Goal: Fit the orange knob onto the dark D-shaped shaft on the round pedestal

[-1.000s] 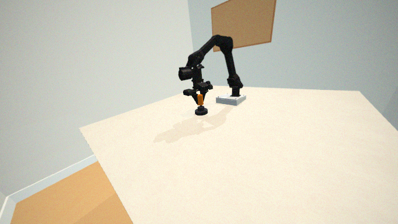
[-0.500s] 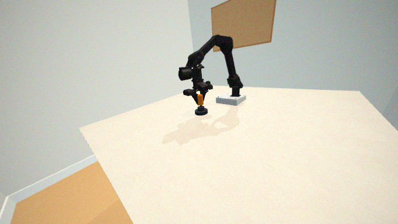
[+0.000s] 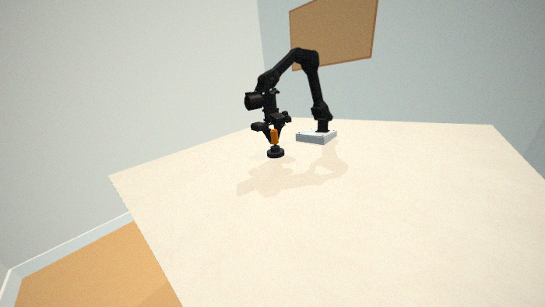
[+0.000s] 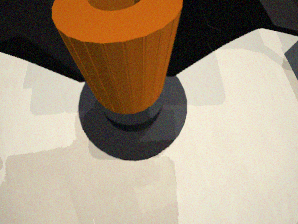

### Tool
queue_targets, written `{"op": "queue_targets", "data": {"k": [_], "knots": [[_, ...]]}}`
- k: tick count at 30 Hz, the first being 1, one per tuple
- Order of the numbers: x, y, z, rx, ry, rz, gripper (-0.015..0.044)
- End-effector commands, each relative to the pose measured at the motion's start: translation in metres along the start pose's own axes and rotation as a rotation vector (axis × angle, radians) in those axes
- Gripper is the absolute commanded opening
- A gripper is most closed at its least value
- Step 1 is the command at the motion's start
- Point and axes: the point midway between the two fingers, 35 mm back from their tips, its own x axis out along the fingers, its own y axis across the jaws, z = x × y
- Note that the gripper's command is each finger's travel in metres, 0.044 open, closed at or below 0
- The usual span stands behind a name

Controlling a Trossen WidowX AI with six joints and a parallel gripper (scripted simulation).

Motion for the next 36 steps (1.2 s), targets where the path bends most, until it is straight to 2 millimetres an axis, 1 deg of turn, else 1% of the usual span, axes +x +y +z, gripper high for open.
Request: {"op": "queue_targets", "data": {"k": [1,7,9,11,17,21,36], "knots": [[-0.0001,-0.0017,-0.0005,-0.004,0.002,-0.008,0.0000],[-0.0064,-0.0008,-0.0003,-0.004,0.002,-0.008,0.0000],[-0.0065,-0.0002,-0.0003,-0.031,0.002,-0.008,0.0000],[-0.0062,0.0010,-0.0001,-0.057,0.003,-0.007,0.0000],[-0.0035,0.0034,0.0001,-0.057,0.002,-0.007,0.0000],[-0.0001,0.0030,0.0001,-0.057,0.003,-0.007,0.0000],[0.0012,0.0007,-0.0002,-0.057,0.003,-0.008,0.0000]]}}
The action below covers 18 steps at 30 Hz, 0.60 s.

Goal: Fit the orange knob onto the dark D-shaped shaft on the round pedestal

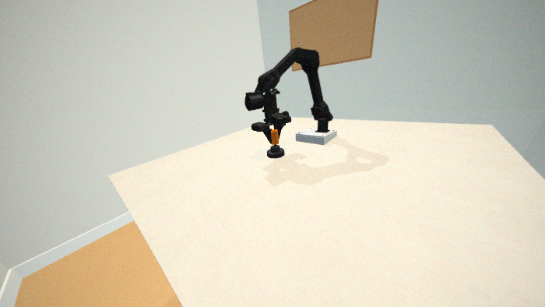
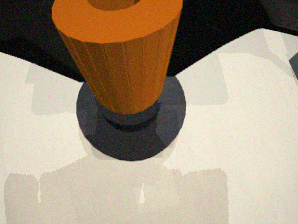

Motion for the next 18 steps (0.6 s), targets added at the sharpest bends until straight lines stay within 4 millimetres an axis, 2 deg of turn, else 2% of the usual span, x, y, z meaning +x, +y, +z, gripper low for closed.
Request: {"op": "queue_targets", "data": {"k": [1,18], "knots": [[0.0003,-0.0008,0.0000,-0.005,0.000,-0.004,0.0000],[0.0088,-0.0006,0.0007,-0.006,0.000,-0.004,0.0000]]}}
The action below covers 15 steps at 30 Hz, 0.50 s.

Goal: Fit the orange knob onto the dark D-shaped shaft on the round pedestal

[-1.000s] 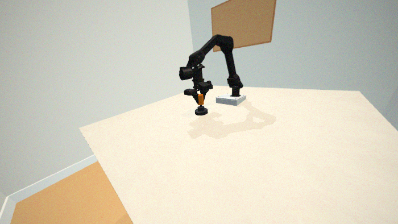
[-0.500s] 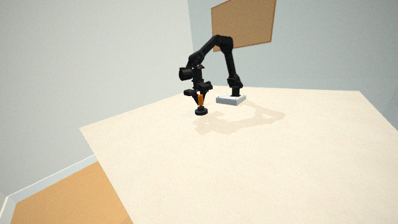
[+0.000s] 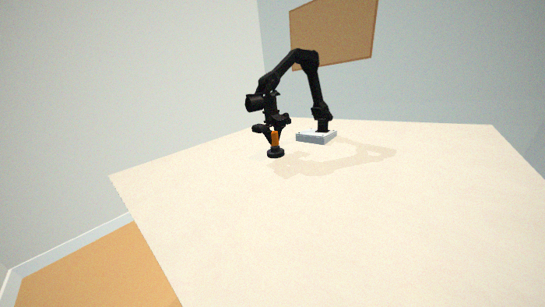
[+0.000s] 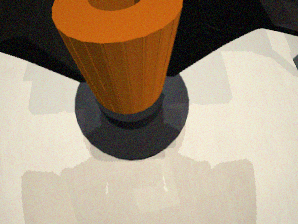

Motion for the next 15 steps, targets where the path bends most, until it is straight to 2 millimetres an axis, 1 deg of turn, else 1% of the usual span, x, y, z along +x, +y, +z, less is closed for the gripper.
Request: {"op": "queue_targets", "data": {"k": [1,8,15], "knots": [[0.0034,0.0002,0.0001,0.005,0.000,-0.003,0.0000],[0.0101,0.0004,0.0003,0.005,0.000,-0.003,0.0000],[0.0083,0.0008,-0.0003,0.001,0.003,0.001,0.0000]]}}
